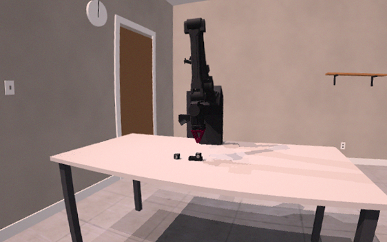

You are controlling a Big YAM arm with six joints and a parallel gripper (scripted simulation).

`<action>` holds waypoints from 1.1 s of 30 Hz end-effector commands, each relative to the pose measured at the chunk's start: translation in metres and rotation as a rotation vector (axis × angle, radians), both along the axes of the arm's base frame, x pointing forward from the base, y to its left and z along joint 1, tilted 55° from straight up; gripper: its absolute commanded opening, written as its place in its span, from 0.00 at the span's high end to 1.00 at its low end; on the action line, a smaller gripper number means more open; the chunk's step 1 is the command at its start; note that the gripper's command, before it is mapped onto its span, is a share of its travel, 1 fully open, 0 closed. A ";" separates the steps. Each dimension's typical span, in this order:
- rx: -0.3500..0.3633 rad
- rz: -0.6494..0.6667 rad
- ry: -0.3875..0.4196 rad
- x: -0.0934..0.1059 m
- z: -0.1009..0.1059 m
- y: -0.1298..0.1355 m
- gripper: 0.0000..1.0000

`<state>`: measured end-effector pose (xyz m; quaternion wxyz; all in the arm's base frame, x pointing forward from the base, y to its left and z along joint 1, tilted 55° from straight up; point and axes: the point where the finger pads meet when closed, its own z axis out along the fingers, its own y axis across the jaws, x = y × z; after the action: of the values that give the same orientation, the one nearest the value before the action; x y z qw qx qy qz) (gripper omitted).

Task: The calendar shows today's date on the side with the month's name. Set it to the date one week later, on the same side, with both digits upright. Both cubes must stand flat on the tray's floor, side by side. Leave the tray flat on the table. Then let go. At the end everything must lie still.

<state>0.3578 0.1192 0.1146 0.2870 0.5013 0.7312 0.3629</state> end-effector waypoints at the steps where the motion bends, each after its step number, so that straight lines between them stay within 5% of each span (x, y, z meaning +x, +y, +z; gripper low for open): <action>1: 0.013 -0.025 -0.014 0.004 0.004 -0.005 0.56; 33: 0.012 -0.025 -0.007 0.017 -0.006 -0.001 0.56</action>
<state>0.3667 0.1223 0.1058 0.2851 0.5023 0.7324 0.3605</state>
